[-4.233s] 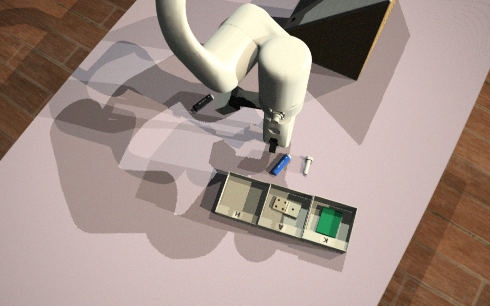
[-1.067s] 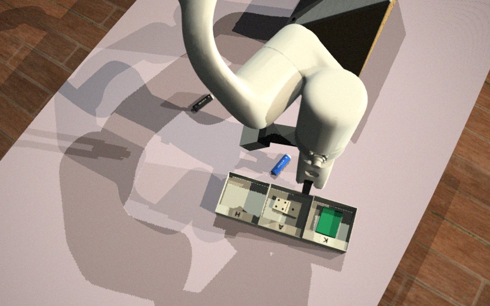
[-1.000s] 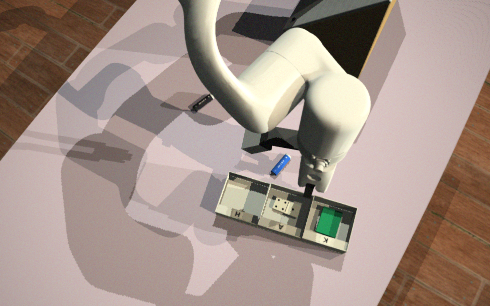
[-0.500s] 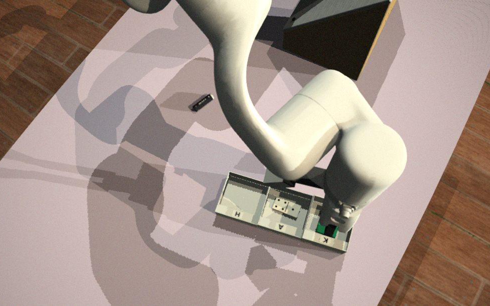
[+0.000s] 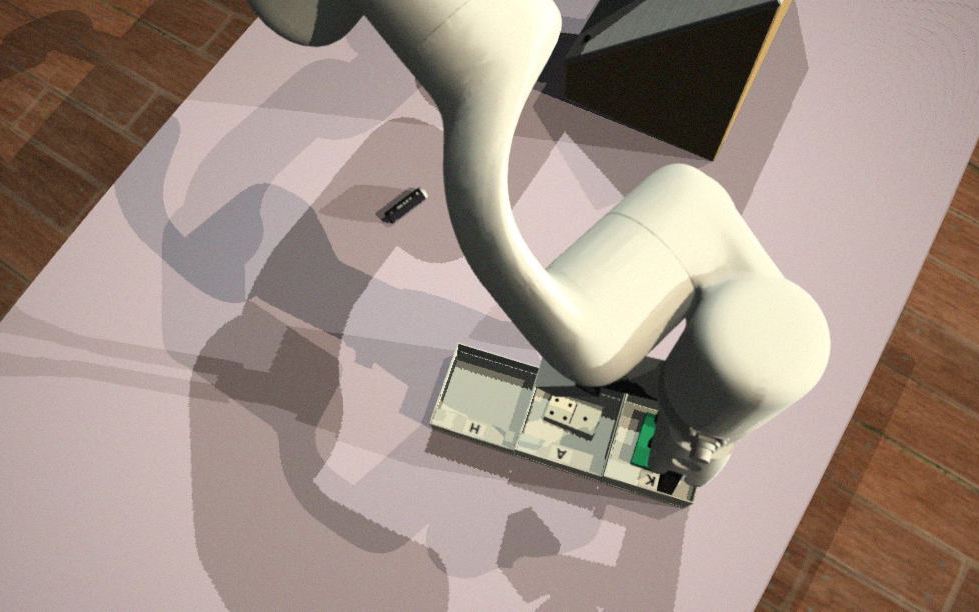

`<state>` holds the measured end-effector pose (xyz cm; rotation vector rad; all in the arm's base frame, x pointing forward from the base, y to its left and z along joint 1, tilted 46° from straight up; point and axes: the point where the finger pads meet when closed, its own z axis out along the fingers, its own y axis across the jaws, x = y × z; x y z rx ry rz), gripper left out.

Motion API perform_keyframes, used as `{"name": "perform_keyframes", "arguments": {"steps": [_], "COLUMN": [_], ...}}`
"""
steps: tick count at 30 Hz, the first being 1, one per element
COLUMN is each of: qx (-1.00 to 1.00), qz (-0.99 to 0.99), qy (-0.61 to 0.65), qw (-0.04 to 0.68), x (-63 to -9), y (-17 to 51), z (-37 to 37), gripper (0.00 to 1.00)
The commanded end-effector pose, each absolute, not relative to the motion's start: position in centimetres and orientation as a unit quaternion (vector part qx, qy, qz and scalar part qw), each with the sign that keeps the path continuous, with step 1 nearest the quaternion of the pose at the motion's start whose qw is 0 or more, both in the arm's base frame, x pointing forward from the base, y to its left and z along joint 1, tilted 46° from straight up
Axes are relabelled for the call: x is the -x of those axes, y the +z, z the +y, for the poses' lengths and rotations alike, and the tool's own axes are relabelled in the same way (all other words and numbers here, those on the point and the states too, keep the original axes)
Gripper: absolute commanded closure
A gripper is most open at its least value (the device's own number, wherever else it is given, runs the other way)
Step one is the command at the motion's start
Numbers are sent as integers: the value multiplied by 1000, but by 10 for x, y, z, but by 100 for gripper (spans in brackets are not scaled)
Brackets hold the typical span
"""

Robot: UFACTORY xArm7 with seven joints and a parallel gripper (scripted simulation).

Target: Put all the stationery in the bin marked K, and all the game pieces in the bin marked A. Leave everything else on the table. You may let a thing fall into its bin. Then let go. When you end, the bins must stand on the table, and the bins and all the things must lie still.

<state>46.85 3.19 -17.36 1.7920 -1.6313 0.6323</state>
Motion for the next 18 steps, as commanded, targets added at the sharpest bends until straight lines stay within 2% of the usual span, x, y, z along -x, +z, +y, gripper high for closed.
{"name": "perform_keyframes", "arguments": {"steps": [1,18], "qx": [-681,-681], "qz": [-618,-618], "qy": [240,240], "qw": [311,311], "x": [-469,-467], "y": [-172,-191], "z": [34,14], "gripper": [100,100]}}
